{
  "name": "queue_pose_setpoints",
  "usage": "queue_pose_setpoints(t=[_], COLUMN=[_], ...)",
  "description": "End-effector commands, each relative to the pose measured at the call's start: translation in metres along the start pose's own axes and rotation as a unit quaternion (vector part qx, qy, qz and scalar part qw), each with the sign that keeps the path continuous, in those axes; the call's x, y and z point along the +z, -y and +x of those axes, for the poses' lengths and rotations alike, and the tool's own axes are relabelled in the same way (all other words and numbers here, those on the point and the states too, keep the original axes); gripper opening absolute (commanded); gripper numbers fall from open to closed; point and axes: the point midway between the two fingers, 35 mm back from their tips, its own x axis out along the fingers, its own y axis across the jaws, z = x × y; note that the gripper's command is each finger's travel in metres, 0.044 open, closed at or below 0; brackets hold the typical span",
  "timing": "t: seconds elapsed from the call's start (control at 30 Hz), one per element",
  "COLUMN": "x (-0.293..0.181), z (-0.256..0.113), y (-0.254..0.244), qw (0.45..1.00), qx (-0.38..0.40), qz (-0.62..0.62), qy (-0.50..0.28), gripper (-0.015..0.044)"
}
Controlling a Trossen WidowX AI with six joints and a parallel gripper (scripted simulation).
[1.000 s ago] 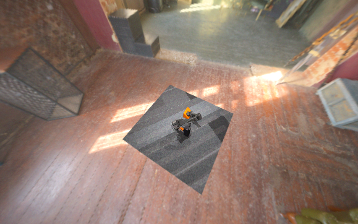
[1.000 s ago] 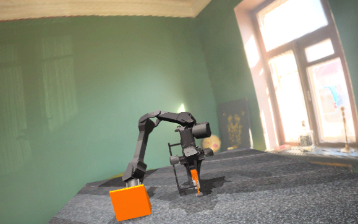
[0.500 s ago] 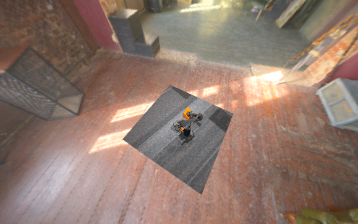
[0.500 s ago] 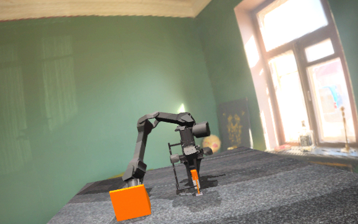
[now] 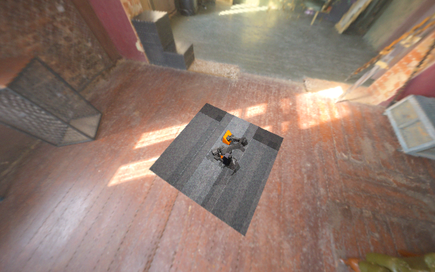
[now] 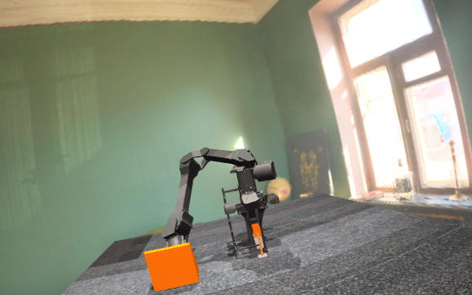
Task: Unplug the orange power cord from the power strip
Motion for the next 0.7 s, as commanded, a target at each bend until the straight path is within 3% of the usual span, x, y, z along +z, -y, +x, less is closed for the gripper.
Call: queue_pose_setpoints(t=[0.0,0.2,0.33,0.67], x=[-0.0008,-0.0009,-0.0006,0.0002], z=[0.0046,0.0103,0.0083,0.0082], y=[0.0001,0.0001,-0.0001,-0.0002], qw=[1.0,1.0,1.0,1.0], qx=[0.001,0.001,0.0,0.0], qz=[0.002,0.002,-0.001,-0.001], qy=[-0.002,-0.002,0.0,0.0], gripper=[0.016,0.016,0.0055,0.0])
